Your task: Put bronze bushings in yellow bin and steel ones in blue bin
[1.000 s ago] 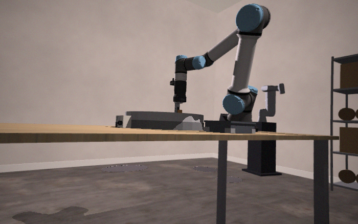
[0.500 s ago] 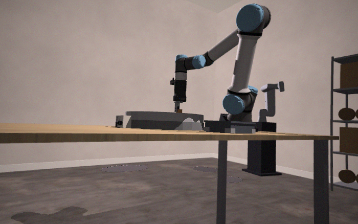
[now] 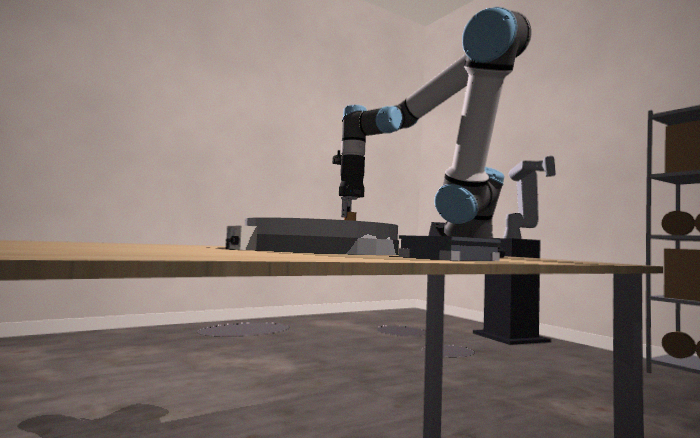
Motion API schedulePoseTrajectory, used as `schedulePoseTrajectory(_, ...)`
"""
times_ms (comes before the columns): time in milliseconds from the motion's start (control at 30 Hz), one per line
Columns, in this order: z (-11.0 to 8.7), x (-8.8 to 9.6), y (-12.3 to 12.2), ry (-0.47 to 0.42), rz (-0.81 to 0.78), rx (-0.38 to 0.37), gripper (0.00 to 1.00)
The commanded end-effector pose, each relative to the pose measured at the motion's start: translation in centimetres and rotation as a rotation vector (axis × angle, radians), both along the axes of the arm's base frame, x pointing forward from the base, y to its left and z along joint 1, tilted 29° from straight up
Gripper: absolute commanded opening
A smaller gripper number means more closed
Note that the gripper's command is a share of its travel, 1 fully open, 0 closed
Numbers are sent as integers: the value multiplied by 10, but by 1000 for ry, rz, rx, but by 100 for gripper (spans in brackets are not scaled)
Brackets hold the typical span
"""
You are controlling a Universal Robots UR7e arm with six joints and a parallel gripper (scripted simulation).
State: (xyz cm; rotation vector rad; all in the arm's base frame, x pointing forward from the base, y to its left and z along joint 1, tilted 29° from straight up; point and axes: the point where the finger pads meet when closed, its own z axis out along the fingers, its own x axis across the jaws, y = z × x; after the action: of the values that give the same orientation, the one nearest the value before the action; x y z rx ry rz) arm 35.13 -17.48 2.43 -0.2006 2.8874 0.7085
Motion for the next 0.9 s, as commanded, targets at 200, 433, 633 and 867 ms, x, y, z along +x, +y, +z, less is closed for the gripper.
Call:
schedulePoseTrajectory(200,3,0,-2,-1,0,-2,0)
schedulePoseTrajectory(433,4,0,-3,-1,0,-2,0)
schedulePoseTrajectory(633,8,-1,-5,-1,0,-4,0)
schedulePoseTrajectory(867,8,-1,-5,-1,0,-4,0)
